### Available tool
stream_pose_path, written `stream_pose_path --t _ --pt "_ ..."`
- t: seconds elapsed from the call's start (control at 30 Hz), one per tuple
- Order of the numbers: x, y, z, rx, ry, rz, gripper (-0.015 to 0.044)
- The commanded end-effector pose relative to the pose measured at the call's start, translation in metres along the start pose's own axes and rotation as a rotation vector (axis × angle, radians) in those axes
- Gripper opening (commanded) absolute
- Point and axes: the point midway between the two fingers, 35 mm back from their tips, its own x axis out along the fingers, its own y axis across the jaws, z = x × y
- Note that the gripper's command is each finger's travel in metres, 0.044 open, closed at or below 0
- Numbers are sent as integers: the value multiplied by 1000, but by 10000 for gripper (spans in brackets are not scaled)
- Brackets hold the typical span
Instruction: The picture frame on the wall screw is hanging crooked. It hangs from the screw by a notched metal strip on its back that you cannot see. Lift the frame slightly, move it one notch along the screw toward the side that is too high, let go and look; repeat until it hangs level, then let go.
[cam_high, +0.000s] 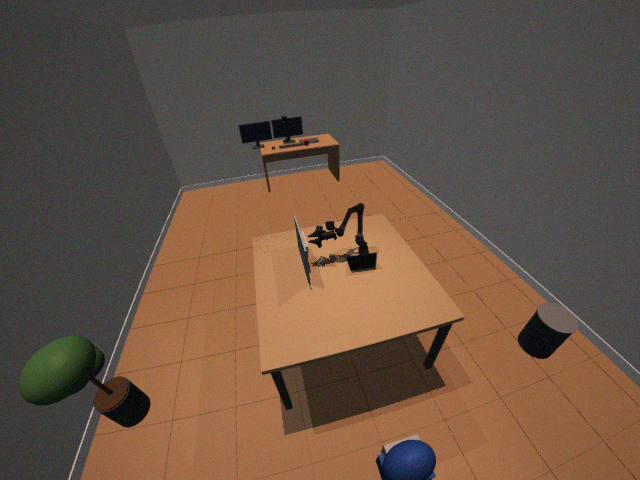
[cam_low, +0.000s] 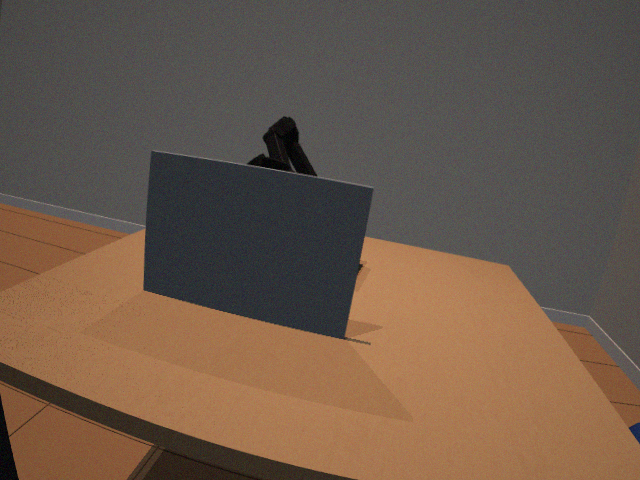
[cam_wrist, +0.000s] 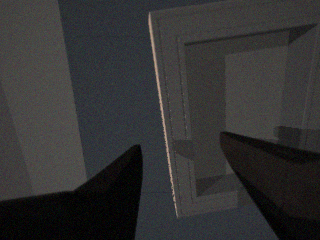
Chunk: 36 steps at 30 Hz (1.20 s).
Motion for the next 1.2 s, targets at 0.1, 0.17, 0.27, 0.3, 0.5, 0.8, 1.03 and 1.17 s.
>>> stream_pose_path --t 0.1,0.17,0.27,0.3,0.5,0.8,1.03,1.17 --pt "12 -1 0 6 -2 -3 260" --pt "15 -1 0 6 -2 -2 260" --pt "20 -1 0 6 -2 -2 260" --pt "22 -1 0 6 -2 -2 260" --pt "29 -1 0 6 -2 -2 260" --pt "29 -1 0 6 -2 -2 260" --pt "29 -1 0 6 -2 -2 260" --pt "29 -1 0 6 -2 -2 260"
